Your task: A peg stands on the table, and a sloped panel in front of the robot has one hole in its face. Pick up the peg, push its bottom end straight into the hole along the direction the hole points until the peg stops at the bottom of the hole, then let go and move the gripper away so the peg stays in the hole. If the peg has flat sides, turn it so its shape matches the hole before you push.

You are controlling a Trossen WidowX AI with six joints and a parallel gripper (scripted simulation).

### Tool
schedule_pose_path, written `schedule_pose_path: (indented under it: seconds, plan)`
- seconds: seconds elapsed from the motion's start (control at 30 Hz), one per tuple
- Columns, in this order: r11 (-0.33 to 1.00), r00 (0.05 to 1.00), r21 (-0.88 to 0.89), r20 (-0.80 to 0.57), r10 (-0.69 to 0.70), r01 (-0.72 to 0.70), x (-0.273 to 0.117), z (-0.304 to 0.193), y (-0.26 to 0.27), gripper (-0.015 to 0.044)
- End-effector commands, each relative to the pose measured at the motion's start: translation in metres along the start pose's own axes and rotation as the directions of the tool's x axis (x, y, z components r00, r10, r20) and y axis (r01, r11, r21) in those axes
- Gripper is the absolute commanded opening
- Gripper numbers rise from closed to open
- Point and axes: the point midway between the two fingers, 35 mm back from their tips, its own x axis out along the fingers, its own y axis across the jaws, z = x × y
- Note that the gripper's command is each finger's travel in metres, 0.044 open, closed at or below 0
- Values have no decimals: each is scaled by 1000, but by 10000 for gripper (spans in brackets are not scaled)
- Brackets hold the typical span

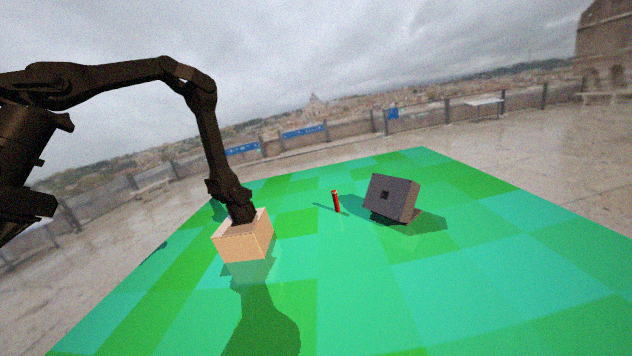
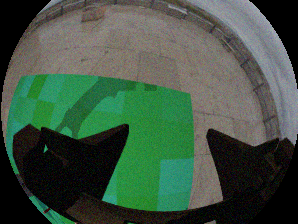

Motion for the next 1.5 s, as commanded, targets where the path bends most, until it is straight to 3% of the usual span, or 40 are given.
schedule_pose_path:
  seconds: [0.0,0.7,1.47]
  plan:
    - [1000,1000,-3,0,1,-1,0,0,1,426]
    - [926,983,-338,4,183,-171,6,23,98,440]
    - [671,928,-677,-51,369,-304,-7,25,209,440]
